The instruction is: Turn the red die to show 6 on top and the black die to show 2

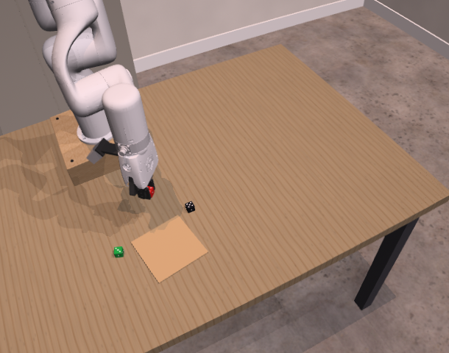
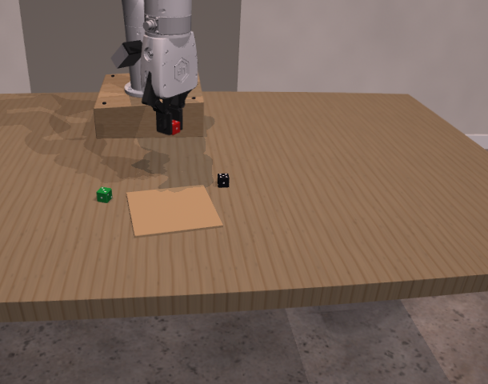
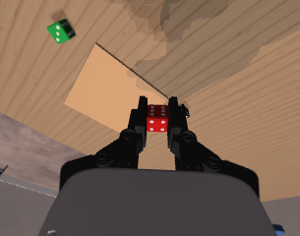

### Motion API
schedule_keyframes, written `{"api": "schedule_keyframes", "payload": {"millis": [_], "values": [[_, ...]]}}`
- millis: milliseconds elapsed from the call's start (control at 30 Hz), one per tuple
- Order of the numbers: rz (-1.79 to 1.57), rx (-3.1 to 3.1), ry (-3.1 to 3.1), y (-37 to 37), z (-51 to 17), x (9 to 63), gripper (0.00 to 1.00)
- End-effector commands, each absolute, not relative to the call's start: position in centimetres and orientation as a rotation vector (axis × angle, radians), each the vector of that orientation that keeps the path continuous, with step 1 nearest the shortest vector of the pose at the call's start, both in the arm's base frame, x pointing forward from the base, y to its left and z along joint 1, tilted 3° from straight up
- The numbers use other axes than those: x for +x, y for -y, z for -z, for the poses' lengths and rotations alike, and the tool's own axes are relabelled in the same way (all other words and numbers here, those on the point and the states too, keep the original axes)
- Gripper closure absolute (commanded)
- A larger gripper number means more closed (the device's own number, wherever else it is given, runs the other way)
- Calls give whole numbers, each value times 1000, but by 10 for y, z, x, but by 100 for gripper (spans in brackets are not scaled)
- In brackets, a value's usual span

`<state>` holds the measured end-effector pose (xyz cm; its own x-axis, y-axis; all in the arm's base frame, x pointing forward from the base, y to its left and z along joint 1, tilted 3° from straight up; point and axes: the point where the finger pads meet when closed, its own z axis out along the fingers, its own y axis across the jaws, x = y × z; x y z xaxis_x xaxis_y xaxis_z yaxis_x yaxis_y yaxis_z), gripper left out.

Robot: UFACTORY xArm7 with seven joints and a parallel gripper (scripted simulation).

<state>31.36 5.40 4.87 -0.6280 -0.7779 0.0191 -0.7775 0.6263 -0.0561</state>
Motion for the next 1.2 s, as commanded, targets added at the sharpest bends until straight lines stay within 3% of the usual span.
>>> {"api": "schedule_keyframes", "payload": {"millis": [0,1167], "values": [[93,-1386,-2808,-56,-50,316,85],[45,-2665,-1760,-104,-44,341,85]]}}
